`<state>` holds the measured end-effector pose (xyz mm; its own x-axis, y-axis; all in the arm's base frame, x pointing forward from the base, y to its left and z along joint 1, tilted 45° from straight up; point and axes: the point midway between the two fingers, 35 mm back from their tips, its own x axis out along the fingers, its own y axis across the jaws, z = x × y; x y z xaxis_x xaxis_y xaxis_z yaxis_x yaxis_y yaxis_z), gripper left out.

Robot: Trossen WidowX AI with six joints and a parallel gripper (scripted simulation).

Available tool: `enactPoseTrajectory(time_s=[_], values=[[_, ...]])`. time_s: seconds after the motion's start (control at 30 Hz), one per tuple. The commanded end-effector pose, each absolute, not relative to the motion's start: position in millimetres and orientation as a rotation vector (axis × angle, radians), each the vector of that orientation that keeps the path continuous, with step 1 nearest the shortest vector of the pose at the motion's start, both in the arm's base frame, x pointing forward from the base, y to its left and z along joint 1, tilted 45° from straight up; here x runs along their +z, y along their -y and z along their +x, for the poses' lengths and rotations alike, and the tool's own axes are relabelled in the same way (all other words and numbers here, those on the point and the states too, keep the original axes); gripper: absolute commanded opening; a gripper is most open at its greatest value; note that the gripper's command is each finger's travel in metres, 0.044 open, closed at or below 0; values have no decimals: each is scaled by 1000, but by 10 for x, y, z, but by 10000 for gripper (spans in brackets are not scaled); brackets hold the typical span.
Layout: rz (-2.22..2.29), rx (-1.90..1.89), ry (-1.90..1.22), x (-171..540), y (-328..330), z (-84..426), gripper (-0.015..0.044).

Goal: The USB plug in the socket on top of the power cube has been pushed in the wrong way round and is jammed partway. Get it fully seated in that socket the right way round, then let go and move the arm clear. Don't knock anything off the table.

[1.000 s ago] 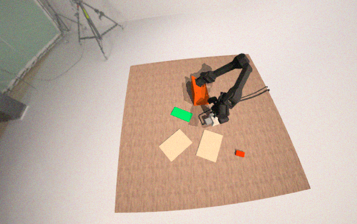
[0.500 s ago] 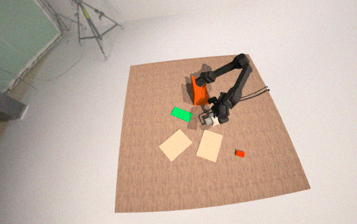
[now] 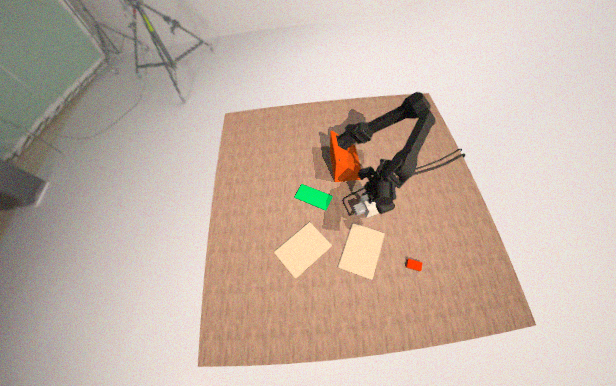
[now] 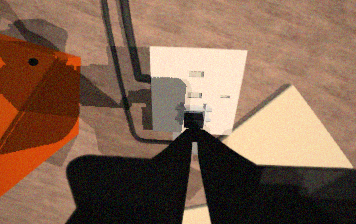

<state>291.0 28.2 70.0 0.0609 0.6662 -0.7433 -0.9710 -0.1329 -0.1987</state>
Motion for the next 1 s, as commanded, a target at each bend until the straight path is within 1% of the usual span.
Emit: enactPoseTrajectory(time_s=[0.0, 0.97], values=[[-854, 1498, -470, 697, -288, 2913, 0], [-854, 1498, -470, 672, -313, 2915, 0]])
